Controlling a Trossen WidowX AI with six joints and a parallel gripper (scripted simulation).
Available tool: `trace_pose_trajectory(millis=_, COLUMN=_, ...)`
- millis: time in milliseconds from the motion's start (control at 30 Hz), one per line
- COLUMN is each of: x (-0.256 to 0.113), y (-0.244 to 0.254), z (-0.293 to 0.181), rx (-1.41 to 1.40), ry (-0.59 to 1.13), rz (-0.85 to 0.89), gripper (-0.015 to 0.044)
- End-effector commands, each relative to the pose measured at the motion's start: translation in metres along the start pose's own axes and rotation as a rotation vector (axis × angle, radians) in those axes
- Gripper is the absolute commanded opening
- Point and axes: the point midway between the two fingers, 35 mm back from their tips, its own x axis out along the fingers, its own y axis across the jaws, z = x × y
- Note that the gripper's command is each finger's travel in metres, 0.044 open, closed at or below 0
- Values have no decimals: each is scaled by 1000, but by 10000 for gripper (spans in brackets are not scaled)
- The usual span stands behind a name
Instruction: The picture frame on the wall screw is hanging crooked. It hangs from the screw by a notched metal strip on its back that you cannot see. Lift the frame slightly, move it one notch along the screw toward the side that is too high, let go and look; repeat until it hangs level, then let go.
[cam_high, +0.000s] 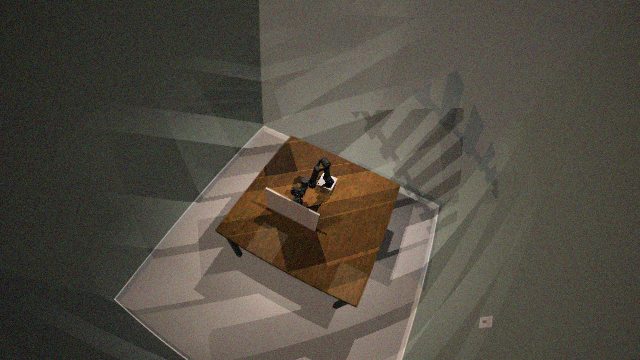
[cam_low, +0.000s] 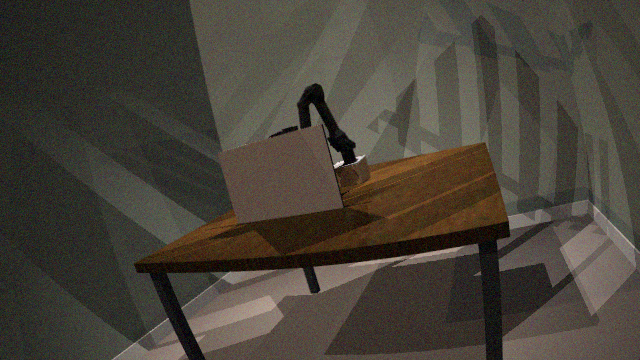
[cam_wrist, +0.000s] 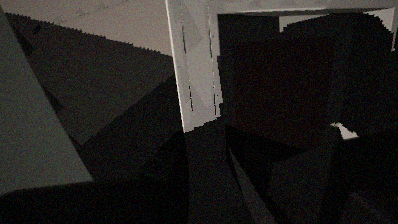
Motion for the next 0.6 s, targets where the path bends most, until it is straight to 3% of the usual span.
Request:
trace_pose_trajectory(millis=0, x=0, y=0, z=0, rx=-8, ry=-2, rz=7, gripper=0)
trace_pose_trajectory(millis=567, x=0, y=-5, z=0, rx=-7, ry=-2, rz=7, gripper=0)
